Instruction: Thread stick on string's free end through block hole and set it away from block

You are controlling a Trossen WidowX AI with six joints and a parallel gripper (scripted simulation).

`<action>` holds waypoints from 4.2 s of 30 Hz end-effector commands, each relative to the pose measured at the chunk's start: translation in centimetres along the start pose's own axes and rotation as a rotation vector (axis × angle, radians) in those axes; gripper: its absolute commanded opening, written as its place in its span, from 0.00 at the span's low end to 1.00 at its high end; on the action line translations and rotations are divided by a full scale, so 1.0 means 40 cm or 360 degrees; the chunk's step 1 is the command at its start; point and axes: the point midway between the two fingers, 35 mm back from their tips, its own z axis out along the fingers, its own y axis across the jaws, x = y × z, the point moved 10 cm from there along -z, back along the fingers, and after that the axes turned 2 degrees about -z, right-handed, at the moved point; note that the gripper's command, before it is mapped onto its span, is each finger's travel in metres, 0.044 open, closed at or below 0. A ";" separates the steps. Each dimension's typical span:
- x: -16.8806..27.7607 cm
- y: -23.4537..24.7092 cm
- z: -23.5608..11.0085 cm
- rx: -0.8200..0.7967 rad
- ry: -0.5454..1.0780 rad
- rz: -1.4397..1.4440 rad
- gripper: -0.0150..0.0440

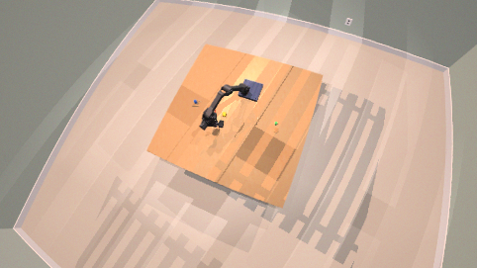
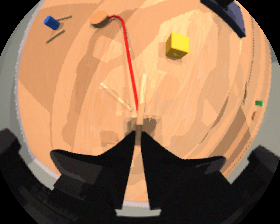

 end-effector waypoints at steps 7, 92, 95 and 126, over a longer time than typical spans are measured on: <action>0.026 -0.012 -0.001 0.0012 0.0061 0.0006 0.25; -0.056 -0.131 0.112 0.0021 0.0066 0.0007 0.25; -0.066 -0.131 0.112 0.0021 0.0066 0.0007 0.25; -0.152 -0.138 0.115 0.0021 0.0071 0.0007 0.25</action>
